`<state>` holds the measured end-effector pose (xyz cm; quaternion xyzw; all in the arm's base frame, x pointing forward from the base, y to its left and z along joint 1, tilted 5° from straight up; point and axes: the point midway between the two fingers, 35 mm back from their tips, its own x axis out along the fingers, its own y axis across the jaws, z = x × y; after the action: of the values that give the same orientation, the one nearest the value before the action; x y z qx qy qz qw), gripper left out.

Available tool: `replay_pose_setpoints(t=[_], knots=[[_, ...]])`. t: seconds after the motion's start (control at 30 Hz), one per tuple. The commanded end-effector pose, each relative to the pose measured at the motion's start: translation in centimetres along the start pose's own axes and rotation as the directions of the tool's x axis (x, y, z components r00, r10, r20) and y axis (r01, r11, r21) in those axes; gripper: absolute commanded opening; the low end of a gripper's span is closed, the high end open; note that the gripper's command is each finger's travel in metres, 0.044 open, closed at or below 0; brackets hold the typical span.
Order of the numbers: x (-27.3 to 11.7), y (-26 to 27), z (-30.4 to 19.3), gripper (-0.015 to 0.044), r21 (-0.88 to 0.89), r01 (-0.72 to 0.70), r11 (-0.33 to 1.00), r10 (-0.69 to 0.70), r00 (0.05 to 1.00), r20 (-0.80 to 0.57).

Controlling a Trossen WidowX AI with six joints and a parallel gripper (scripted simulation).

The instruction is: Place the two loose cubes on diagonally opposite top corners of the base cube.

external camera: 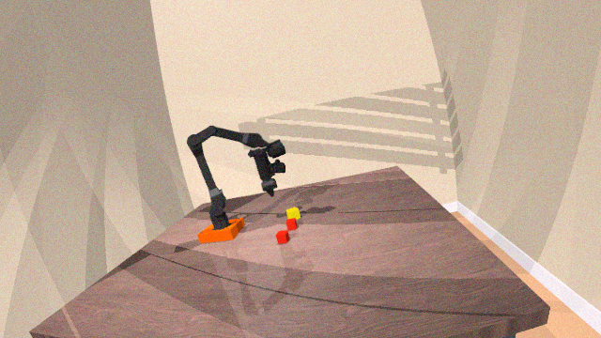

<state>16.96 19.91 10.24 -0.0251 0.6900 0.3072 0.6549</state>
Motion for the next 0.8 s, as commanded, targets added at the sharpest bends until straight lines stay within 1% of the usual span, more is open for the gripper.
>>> replay_pose_setpoints(t=[0.0, 0.07, 0.17, 0.27, 0.37, 0.47, 0.6, 0.67, 0.77], knots=[[-1.2, -2.6, 1.7, 0.0265, 0.276, 0.053, 0.96, -0.06, 0.998, 0.02], [-2.0, -4.2, 2.6, 0.0265, 0.429, 0.074, 0.9, -0.094, 0.995, 0.026], [-3.2, -6.8, 3.6, 0.0265, 0.636, 0.092, 0.767, -0.143, 0.989, 0.029], [-4.5, -9.4, 4.3, 0.0265, 0.804, 0.093, 0.587, -0.19, 0.981, 0.025], [-5.7, -12.1, 4.7, 0.0265, 0.925, 0.077, 0.372, -0.235, 0.972, 0.014], [-7.1, -14.9, 4.8, 0.0265, 0.989, 0.044, 0.138, -0.275, 0.961, -0.004], [-8.8, -18.4, 4.5, 0.0265, 0.986, -0.019, -0.167, -0.32, 0.947, -0.036], [-9.1, -19.0, 4.4, 0.0265, 0.976, -0.031, -0.218, -0.327, 0.944, -0.043], [-9.1, -19.0, 4.4, 0.0265, 0.976, -0.031, -0.218, -0.327, 0.944, -0.043]])
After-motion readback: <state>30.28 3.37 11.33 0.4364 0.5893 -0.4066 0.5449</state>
